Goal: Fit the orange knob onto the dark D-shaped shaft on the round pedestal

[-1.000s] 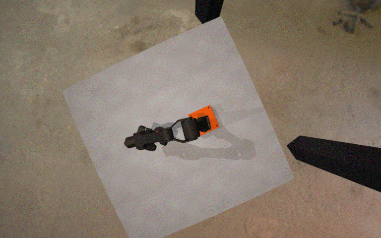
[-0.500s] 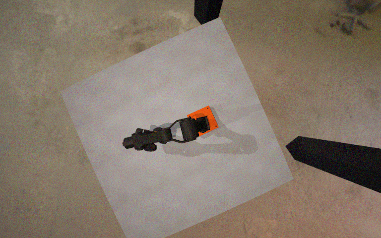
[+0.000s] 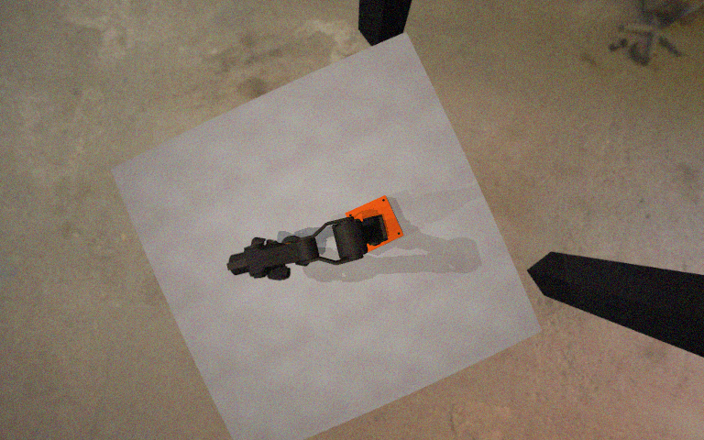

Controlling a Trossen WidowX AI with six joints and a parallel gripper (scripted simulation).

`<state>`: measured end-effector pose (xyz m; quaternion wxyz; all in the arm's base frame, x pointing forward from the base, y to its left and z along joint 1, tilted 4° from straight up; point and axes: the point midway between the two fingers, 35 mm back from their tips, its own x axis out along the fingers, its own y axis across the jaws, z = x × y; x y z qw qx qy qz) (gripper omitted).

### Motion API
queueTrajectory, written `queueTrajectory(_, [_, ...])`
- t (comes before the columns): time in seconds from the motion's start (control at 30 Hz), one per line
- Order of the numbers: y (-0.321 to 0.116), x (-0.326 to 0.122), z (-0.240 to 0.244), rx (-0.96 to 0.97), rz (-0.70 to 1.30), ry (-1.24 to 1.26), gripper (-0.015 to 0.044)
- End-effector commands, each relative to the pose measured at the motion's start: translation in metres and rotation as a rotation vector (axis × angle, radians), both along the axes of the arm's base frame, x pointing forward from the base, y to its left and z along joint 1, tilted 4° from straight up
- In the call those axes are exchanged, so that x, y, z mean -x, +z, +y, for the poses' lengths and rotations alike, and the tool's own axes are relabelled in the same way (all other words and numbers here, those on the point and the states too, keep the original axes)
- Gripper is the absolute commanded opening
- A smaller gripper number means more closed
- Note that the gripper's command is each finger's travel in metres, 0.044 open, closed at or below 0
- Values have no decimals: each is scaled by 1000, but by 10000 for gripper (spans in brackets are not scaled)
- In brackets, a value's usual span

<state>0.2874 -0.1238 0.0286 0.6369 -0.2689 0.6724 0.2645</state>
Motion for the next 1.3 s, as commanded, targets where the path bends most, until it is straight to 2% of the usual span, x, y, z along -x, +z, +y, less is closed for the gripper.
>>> queueTrajectory(0.0, [-1, -1, 0, 1, -1, 5, 0])
queueTrajectory(0.37, [4, -3, -1, 1, -1, 14, 0])
queueTrajectory(0.6, [4, -3, -2, -8, 5, 215, 0])
queueTrajectory(1.27, [0, -1, -1, -8, 5, 215, 0])
